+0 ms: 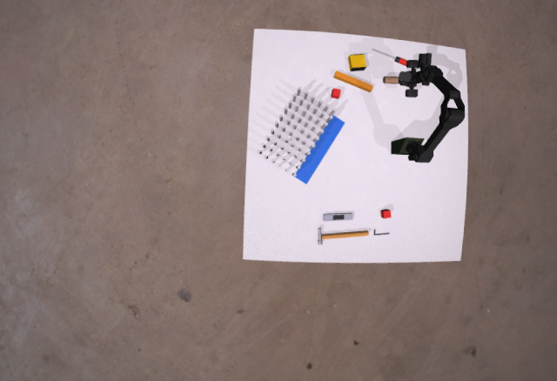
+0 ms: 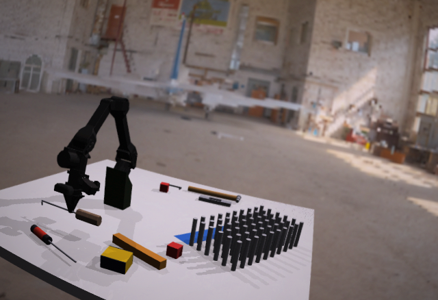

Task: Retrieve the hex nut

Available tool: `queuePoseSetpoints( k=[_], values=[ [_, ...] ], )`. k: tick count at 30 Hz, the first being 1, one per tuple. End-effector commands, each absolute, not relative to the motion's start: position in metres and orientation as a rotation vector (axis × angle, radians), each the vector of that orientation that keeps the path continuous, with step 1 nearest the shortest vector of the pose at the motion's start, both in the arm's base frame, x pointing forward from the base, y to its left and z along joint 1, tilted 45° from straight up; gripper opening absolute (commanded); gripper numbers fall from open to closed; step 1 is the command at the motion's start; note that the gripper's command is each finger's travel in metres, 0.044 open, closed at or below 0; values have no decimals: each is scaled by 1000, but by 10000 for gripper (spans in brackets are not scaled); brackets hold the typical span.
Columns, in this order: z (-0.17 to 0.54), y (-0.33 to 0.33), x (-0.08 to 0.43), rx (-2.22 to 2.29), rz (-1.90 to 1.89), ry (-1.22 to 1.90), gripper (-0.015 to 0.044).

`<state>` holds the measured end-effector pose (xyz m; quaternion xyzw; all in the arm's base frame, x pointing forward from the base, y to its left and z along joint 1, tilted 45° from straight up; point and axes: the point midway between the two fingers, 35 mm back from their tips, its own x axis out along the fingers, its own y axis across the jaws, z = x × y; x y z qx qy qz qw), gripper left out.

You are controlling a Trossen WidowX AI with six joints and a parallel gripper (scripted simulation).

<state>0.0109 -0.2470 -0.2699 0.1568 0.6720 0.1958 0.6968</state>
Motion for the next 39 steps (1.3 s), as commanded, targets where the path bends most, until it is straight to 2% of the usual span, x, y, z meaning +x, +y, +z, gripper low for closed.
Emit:
queuePoseSetpoints(
  k=[1,39],
  values=[
    [-272,-247,11,333,445,1488,0],
    [-313,-207,11,329,439,1498,0]
  ],
)
